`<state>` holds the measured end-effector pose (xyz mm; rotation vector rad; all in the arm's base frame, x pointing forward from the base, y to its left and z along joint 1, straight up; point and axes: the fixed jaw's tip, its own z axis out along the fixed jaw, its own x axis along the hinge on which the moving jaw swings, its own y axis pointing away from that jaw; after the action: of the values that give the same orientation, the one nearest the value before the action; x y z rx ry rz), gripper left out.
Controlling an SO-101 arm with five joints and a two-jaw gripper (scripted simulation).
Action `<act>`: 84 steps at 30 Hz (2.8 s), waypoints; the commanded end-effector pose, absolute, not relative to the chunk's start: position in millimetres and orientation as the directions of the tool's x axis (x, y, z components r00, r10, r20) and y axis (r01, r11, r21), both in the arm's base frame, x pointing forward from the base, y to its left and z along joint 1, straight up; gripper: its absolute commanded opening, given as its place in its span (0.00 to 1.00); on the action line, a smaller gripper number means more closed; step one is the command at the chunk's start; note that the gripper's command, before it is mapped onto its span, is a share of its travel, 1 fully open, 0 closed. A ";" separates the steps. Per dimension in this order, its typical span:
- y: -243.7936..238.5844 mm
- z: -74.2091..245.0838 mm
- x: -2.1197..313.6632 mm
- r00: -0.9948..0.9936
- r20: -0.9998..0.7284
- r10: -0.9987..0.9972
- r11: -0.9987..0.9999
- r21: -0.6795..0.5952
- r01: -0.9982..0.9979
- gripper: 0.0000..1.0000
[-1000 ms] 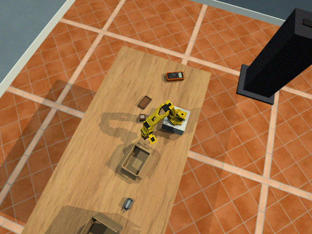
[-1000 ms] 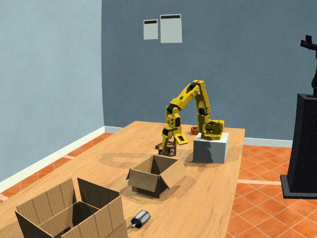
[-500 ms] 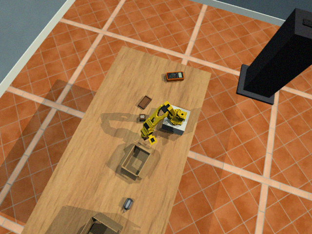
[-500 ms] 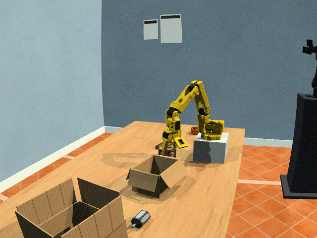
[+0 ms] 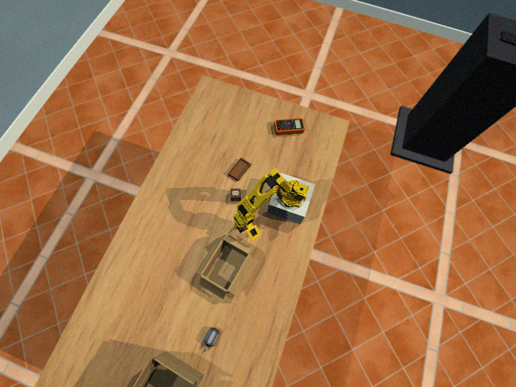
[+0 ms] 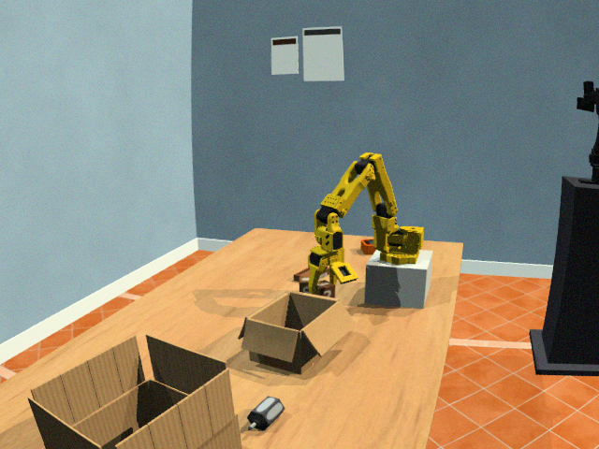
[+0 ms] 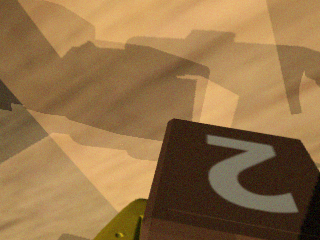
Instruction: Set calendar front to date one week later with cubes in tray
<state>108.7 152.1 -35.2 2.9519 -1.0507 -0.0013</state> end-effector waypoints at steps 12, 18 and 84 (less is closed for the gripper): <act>150.5 -42.1 105.3 0.776 0.001 -0.631 -0.776 0.020 -0.631 0.00; 150.4 -44.0 105.3 0.776 0.001 -0.631 -0.776 0.020 -0.631 0.00; 149.9 -67.6 104.9 0.776 0.001 -0.631 -0.776 0.020 -0.631 0.00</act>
<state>106.6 149.2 -65.1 2.9406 -1.0467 -0.0066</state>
